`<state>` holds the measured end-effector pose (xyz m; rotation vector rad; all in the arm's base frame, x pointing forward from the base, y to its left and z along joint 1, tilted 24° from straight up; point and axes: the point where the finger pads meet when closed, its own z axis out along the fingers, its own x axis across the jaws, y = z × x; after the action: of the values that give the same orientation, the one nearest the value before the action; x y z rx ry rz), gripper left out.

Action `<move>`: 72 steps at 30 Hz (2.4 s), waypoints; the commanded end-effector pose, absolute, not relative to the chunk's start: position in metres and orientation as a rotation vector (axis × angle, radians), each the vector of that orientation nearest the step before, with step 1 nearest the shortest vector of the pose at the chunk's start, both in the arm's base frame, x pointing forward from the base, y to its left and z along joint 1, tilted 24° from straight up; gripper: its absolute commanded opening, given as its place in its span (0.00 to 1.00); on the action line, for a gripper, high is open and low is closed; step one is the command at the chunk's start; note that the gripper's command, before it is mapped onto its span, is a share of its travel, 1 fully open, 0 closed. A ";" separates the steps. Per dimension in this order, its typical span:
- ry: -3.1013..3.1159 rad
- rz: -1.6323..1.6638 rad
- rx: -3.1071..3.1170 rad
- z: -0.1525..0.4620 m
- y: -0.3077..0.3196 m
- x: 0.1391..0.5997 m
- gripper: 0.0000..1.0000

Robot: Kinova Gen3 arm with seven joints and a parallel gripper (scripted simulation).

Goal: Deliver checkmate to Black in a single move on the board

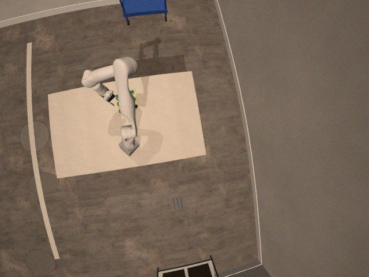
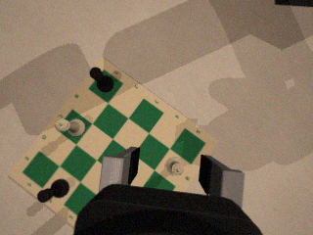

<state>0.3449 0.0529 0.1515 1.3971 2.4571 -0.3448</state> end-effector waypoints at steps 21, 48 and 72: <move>2.504 -0.323 1.231 0.152 0.070 0.344 1.00; 2.521 -0.313 1.155 0.153 0.077 0.344 1.00; 2.521 -0.313 1.156 0.119 0.065 0.353 0.79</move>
<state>0.3535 0.0636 0.1206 1.1585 2.5155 -0.3107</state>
